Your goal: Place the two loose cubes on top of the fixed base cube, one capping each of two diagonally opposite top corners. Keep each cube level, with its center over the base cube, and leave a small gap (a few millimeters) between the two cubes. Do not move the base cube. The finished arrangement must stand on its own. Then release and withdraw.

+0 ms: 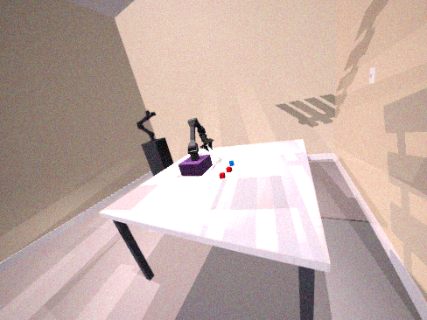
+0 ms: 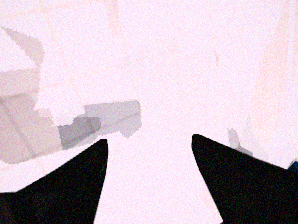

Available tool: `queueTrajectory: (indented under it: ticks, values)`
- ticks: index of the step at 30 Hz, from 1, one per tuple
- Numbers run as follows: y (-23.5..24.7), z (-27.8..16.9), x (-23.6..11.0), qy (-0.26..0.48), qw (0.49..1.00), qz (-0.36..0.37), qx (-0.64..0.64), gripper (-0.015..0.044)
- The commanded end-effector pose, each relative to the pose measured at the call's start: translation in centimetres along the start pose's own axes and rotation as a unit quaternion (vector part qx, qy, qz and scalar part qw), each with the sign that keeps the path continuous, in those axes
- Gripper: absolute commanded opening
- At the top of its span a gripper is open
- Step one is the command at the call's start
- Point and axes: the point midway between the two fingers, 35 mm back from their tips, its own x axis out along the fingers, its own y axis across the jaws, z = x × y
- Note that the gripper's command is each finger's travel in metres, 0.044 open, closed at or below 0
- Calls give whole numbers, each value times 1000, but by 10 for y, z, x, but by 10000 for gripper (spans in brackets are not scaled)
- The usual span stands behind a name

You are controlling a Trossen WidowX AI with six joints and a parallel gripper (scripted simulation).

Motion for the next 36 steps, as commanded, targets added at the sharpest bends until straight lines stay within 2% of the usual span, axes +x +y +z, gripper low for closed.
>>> queueTrajectory:
  ticks: [1, 9, 18, 36]
  values:
    - [-36, 10, 10, 21, 998, 9, 64, 265]
    - [-112, 19, 32, 58, 980, 24, 191, 265]
    - [-197, 8, 56, 95, 938, 36, 332, 265]
    - [-345, -69, 96, 153, 792, 51, 590, 265]
